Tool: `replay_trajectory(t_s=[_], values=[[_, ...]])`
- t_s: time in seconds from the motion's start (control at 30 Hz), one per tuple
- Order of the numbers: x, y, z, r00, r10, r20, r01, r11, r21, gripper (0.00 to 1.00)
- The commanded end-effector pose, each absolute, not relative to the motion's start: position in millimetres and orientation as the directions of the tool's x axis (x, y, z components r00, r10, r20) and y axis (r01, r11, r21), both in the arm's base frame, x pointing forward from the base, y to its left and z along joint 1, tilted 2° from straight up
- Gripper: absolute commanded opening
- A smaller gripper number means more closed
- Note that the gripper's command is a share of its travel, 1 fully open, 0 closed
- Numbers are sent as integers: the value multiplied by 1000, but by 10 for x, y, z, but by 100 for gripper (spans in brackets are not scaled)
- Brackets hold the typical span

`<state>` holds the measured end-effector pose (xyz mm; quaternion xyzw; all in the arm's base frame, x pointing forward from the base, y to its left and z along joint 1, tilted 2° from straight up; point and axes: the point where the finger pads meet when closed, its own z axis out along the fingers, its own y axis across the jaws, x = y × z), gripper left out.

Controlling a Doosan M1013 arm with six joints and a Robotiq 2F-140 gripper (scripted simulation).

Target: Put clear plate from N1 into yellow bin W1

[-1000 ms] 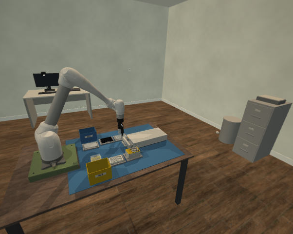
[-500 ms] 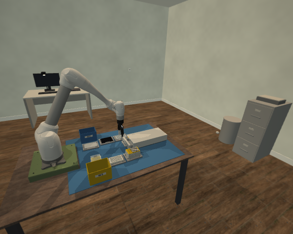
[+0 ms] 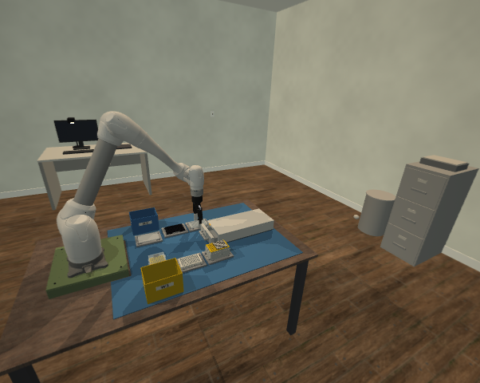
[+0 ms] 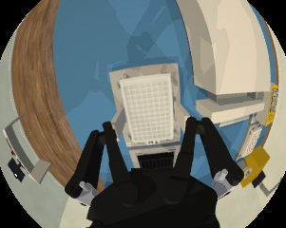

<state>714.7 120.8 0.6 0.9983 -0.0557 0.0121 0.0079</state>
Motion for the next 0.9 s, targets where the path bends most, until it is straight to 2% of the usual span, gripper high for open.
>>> replay_trajectory(t_s=[0.0,0.53,0.57,0.87], values=[[7147,1208,8,994,-111,25,-111,-994,14,65],[7147,1208,8,994,-111,25,-111,-994,14,59],[7147,1208,8,994,-111,25,-111,-994,14,10],[7147,1208,8,994,-111,25,-111,-994,14,10]])
